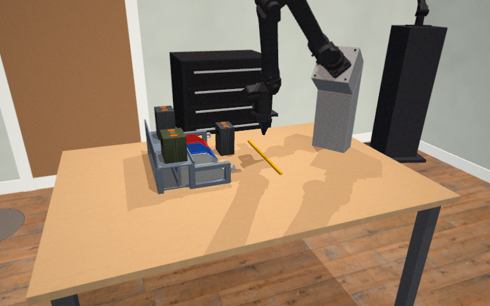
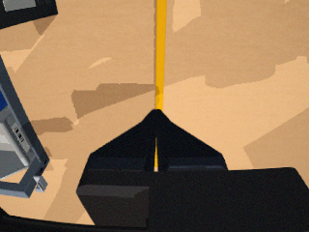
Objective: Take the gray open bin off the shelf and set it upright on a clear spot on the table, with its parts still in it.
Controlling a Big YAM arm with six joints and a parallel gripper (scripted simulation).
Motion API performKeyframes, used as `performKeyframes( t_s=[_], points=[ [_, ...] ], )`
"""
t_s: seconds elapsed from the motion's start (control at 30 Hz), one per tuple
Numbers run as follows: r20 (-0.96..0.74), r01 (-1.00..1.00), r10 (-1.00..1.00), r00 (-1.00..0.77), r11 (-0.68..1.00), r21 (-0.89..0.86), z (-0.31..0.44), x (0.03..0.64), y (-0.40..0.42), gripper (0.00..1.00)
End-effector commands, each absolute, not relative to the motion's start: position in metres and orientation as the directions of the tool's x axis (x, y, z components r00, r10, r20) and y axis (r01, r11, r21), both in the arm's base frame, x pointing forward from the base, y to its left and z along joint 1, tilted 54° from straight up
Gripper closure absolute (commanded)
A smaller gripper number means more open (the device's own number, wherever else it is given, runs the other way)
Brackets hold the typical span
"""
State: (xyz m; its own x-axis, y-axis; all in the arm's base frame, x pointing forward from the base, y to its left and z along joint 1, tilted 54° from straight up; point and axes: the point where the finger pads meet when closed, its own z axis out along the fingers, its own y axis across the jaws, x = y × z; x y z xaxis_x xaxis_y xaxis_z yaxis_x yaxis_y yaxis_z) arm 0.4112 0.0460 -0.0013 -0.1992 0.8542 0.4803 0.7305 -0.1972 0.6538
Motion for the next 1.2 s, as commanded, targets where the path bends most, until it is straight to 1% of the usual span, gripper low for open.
performKeyframes(
  t_s=[0.0, 1.17],
  points=[
    [0.484, 0.738, 0.857, -0.176, -0.211, 0.641, -0.0028, 0.3991, 0.0381, 1.0],
    [0.482, 0.737, 0.858, -0.18, -0.207, 0.643, -0.0003, 0.3966, 0.0363, 1.0]
  ],
)
